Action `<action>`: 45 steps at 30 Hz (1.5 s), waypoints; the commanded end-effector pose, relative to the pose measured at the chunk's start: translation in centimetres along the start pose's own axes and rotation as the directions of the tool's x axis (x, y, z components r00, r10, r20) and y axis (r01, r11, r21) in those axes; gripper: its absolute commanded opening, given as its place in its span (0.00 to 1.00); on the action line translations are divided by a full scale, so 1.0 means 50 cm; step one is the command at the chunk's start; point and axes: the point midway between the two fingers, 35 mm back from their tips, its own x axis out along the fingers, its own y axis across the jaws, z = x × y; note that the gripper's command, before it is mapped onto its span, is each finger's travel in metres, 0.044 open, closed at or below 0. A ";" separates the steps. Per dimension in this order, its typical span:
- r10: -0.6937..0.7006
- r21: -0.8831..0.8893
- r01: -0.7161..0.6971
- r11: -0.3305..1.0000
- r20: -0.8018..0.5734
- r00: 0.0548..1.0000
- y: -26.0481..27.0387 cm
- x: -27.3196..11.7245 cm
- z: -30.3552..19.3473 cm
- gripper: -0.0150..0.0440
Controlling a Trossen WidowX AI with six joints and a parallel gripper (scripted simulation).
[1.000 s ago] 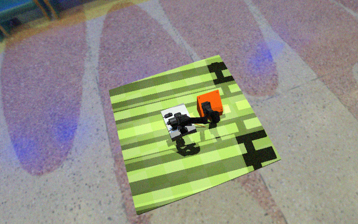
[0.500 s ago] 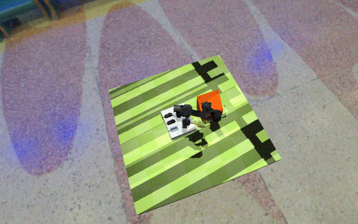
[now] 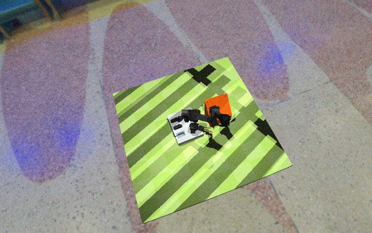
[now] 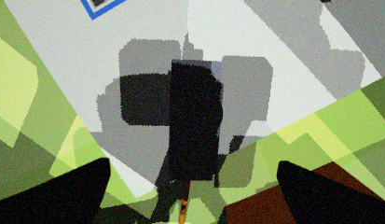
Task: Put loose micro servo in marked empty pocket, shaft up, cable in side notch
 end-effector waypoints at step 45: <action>0.005 0.007 -0.005 1.000 -0.004 1.000 -0.003 0.007 -0.013 0.25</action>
